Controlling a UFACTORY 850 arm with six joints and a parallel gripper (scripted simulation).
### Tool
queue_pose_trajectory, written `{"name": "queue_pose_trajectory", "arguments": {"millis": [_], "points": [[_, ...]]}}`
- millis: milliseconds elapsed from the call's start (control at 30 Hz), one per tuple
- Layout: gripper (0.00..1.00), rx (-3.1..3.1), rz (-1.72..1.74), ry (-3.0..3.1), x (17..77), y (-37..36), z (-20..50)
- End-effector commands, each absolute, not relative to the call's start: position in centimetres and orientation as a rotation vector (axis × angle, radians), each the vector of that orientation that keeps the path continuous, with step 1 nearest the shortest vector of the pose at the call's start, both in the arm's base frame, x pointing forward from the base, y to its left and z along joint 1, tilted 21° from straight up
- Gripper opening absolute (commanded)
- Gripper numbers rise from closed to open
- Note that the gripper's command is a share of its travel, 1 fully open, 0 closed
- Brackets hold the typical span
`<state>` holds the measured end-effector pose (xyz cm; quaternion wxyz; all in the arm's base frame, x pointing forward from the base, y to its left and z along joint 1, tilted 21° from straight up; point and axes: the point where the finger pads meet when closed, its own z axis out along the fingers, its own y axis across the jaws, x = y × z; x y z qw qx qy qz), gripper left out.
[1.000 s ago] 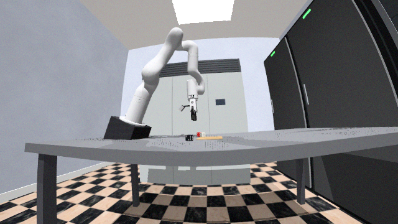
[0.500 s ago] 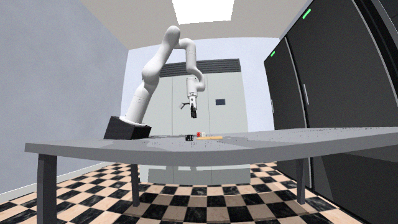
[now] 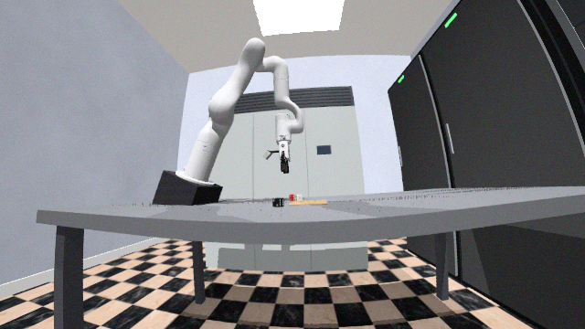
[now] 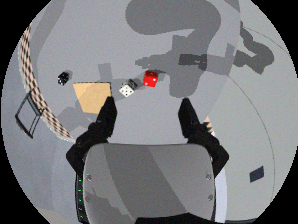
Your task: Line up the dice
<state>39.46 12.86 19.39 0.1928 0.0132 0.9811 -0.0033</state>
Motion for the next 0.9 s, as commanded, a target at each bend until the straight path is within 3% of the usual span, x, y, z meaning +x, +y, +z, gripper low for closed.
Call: {"name": "queue_pose_trajectory", "arguments": {"millis": [0,867], "points": [[1.00,0.058,-0.010,2.770,39.8,12.9,19.6],[1.00,0.338,0.044,2.751,42.9,13.4,20.5]]}}
